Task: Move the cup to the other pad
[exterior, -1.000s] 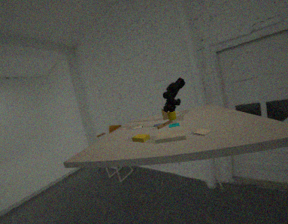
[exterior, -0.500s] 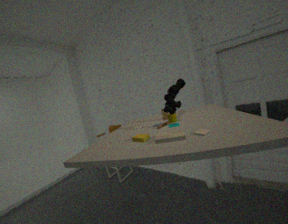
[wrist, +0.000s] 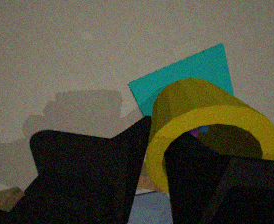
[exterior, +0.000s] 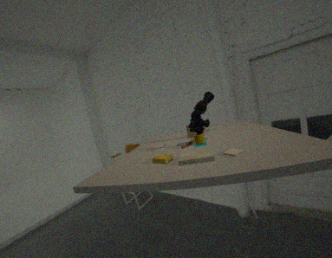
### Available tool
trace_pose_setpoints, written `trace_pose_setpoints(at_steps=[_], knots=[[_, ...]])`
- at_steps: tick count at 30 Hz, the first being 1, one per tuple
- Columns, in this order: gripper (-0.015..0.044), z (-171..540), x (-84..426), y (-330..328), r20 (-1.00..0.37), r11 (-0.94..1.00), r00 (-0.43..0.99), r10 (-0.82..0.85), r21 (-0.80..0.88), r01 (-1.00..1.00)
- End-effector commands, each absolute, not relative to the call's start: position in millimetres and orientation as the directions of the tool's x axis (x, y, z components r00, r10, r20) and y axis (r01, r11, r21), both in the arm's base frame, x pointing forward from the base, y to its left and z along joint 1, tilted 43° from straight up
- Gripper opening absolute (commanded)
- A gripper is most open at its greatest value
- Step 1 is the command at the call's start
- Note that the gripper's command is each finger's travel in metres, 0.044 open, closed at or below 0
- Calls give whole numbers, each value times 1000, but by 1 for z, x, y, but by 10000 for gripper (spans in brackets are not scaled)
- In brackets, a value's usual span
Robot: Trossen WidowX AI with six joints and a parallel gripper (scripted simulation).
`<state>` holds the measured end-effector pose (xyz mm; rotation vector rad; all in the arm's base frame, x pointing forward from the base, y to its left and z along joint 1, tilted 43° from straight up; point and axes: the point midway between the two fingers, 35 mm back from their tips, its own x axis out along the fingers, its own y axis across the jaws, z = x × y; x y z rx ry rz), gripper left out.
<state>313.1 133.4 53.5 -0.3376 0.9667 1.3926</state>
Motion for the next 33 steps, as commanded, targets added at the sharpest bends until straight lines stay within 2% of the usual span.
trace_pose_setpoints(at_steps=[1, 12, 18, 33], knots=[[0, 53, 313, 133, -734, 205, -113, 669, 328, -922], [0, 53, 313, 133, -734, 205, -113, 669, 328, -922], [147, 53, 313, 133, -734, 205, -113, 669, 328, -922], [147, 63, 315, 124, -734, 207, -112, 669, 329, -921]])
